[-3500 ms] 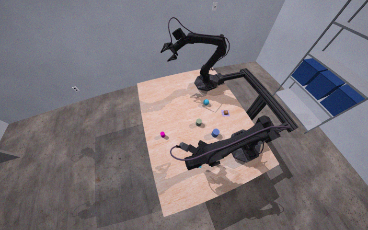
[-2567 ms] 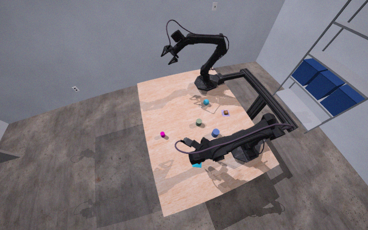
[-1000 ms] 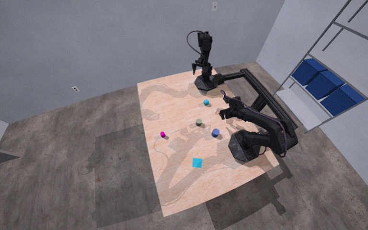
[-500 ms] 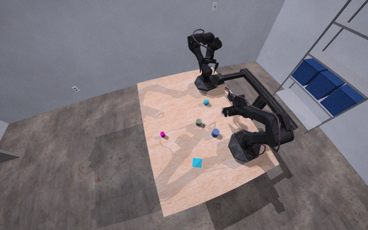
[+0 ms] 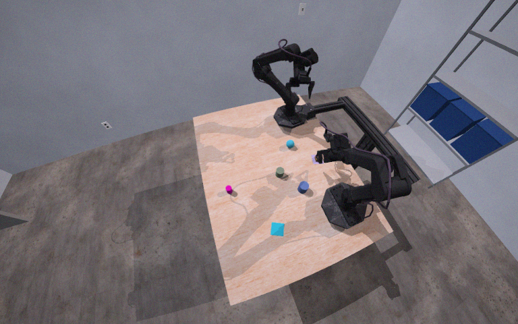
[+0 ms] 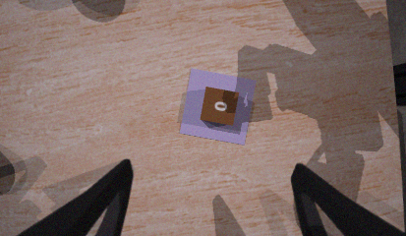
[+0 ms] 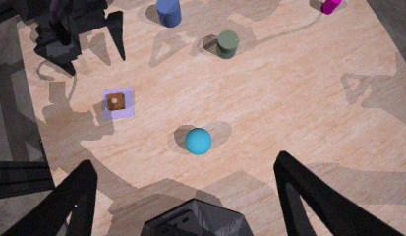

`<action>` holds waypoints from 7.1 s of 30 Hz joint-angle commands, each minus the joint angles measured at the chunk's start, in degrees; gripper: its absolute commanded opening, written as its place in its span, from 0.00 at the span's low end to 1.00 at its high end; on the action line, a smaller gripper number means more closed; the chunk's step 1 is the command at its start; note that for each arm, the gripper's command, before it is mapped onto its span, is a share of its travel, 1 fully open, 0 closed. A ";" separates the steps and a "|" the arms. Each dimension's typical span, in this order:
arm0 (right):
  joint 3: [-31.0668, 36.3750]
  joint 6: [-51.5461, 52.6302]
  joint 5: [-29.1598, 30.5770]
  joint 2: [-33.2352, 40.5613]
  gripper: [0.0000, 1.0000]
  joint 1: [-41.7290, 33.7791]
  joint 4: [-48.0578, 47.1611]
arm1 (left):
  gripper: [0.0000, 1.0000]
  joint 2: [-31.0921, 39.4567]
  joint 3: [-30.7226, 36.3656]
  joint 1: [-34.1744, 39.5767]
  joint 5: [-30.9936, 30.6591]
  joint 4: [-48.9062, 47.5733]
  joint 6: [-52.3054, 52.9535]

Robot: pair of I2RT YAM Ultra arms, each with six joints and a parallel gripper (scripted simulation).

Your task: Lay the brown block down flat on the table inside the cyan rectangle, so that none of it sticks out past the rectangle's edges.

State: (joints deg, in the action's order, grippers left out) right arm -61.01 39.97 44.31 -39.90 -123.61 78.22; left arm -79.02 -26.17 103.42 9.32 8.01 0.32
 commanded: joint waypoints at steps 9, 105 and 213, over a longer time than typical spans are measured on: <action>0.20 7.57 7.93 1.98 1.00 -22.68 3.95 | 1.00 -2.07 -2.22 3.02 1.24 -1.40 -1.33; -0.10 14.33 11.85 1.21 1.00 -45.27 7.54 | 0.55 -46.68 -37.63 -2.43 -0.93 25.66 -84.17; 23.01 -47.60 -42.94 -56.35 1.00 58.43 -127.10 | 0.27 -23.52 -41.30 -97.27 -7.50 37.91 11.74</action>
State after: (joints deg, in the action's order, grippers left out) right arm -38.68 -3.86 6.20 -95.07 -66.96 -38.06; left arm -103.74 -68.60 6.68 2.48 46.30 8.05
